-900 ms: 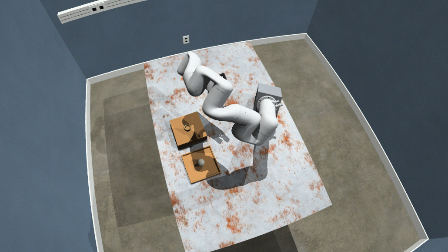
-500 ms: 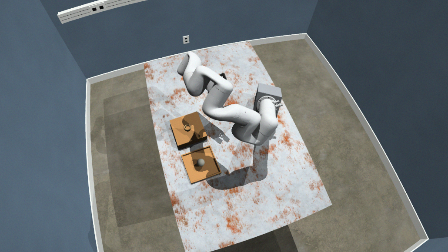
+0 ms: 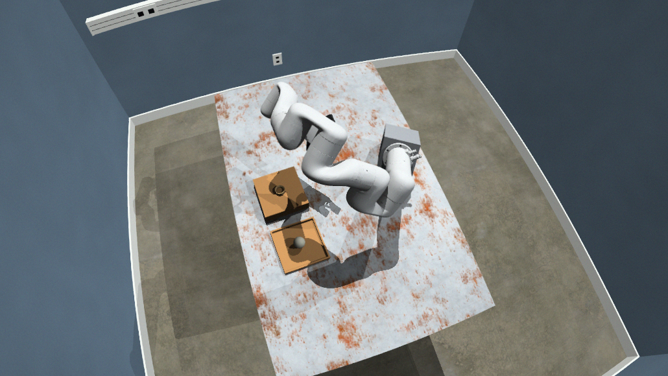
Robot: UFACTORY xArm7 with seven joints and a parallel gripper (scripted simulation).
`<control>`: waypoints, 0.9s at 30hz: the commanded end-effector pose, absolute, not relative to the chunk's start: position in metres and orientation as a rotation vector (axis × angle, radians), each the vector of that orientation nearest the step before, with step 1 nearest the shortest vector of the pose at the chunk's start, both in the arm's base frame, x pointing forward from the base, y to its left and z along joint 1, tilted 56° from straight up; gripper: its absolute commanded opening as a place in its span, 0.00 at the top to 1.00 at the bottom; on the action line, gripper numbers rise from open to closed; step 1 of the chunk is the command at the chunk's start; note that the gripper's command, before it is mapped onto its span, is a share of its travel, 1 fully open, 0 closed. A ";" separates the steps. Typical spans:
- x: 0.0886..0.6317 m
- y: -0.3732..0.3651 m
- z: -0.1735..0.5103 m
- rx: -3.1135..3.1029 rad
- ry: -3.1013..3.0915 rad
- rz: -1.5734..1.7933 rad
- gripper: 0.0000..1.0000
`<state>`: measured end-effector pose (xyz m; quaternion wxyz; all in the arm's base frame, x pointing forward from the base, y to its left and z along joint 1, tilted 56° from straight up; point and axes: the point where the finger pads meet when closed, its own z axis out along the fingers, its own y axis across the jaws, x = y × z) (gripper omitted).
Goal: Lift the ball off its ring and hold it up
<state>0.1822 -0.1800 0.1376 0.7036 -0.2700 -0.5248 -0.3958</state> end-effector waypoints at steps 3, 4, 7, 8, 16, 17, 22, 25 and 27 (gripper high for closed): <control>0.245 -0.125 0.164 -0.817 -1.450 -0.911 0.00; 0.253 -0.117 0.167 -0.846 -1.478 -0.920 0.00; 0.261 -0.109 0.172 -0.876 -1.509 -0.930 0.00; 0.288 -0.084 0.184 -0.969 -1.602 -0.952 0.00; 0.343 -0.025 0.226 -1.233 -1.745 -1.089 0.00; 0.349 -0.017 0.233 -1.270 -1.757 -1.110 0.00; 0.381 0.019 0.267 -1.453 -1.804 -1.216 0.00; 0.400 0.039 0.286 -1.563 -1.830 -1.272 0.00; 0.402 0.041 0.290 -1.622 -1.840 -1.304 0.00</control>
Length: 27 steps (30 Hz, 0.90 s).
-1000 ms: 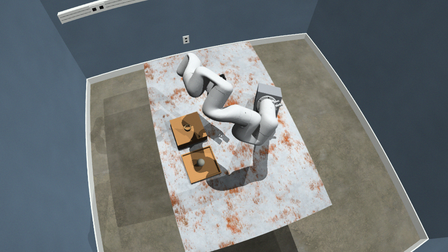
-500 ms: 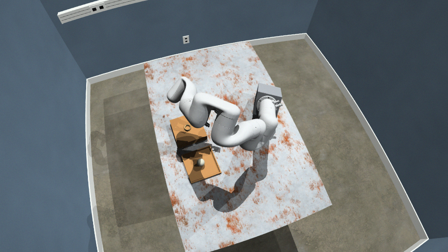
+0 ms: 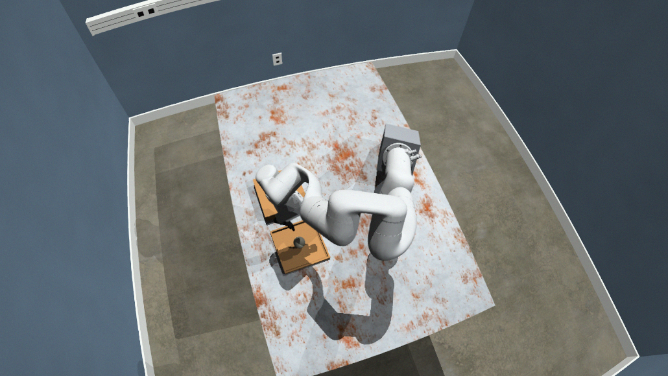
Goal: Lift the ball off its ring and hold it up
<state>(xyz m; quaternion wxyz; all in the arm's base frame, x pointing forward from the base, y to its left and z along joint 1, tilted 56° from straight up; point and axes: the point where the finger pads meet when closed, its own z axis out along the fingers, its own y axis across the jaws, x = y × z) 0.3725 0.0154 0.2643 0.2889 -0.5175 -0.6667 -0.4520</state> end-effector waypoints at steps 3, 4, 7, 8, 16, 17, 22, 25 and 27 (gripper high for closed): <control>0.402 0.041 0.290 -1.739 -1.860 -1.354 0.00; 0.402 0.041 0.290 -1.781 -1.867 -1.370 0.00; 0.402 0.041 0.290 -1.848 -1.876 -1.392 0.00; 0.402 0.041 0.290 -1.848 -1.876 -1.392 0.00; 0.402 0.041 0.290 -1.848 -1.876 -1.392 0.00; 0.402 0.041 0.290 -1.848 -1.876 -1.392 0.00; 0.402 0.042 0.290 -1.848 -1.876 -1.392 0.00; 0.412 0.053 0.281 -1.847 -1.877 -1.392 0.00; 0.424 0.072 0.266 -1.848 -1.878 -1.389 0.00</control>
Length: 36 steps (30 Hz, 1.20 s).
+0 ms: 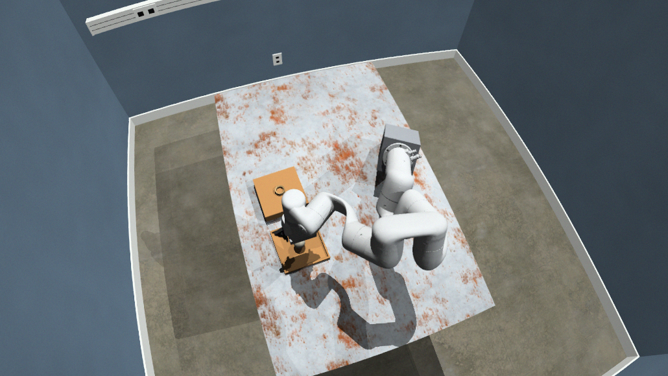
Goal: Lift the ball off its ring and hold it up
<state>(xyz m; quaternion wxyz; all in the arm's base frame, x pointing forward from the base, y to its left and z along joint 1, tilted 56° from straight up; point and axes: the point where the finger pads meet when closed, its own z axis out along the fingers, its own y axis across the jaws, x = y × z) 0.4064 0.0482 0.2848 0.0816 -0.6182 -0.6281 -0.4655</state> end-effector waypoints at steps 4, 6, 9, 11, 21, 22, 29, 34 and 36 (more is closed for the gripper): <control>0.437 0.091 0.250 -1.848 -1.879 -1.389 0.00; 0.447 0.105 0.239 -1.848 -1.878 -1.388 0.00; 0.450 0.111 0.234 -1.849 -1.878 -1.387 0.00; 0.450 0.111 0.234 -1.849 -1.878 -1.387 0.00; 0.450 0.111 0.234 -1.849 -1.878 -1.387 1.00; 0.450 0.111 0.234 -1.849 -1.878 -1.387 1.00; 0.450 0.111 0.234 -1.849 -1.878 -1.387 1.00; 0.438 0.092 0.249 -1.848 -1.879 -1.388 1.00; 0.426 0.075 0.263 -1.848 -1.879 -1.388 1.00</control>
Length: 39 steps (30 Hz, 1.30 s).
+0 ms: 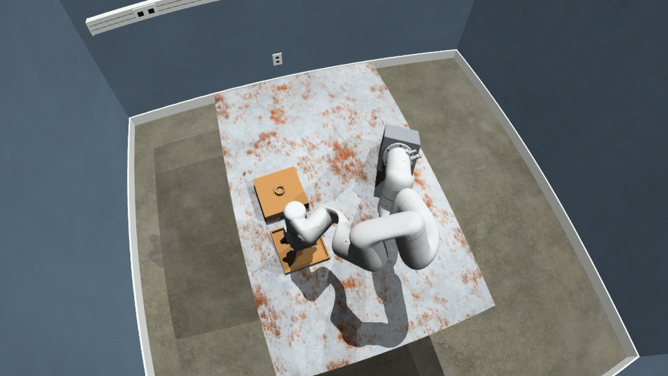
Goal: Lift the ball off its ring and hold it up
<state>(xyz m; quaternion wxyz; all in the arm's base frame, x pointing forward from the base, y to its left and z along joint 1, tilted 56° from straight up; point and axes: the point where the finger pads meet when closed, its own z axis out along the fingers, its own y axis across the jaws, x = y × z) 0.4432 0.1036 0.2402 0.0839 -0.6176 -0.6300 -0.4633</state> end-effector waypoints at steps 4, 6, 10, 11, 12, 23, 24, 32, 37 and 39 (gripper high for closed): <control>0.417 0.062 0.274 -1.848 -1.879 -1.388 1.00; 0.413 0.057 0.278 -1.848 -1.878 -1.387 1.00; 0.413 0.057 0.278 -1.849 -1.878 -1.387 1.00; 0.413 0.057 0.278 -1.849 -1.878 -1.387 1.00; 0.413 0.057 0.278 -1.849 -1.878 -1.387 1.00; 0.413 0.057 0.278 -1.849 -1.878 -1.387 1.00; 0.413 0.057 0.278 -1.849 -1.878 -1.387 1.00; 0.413 0.057 0.278 -1.849 -1.878 -1.387 1.00; 0.413 0.057 0.278 -1.849 -1.878 -1.387 1.00; 0.413 0.057 0.278 -1.849 -1.878 -1.387 1.00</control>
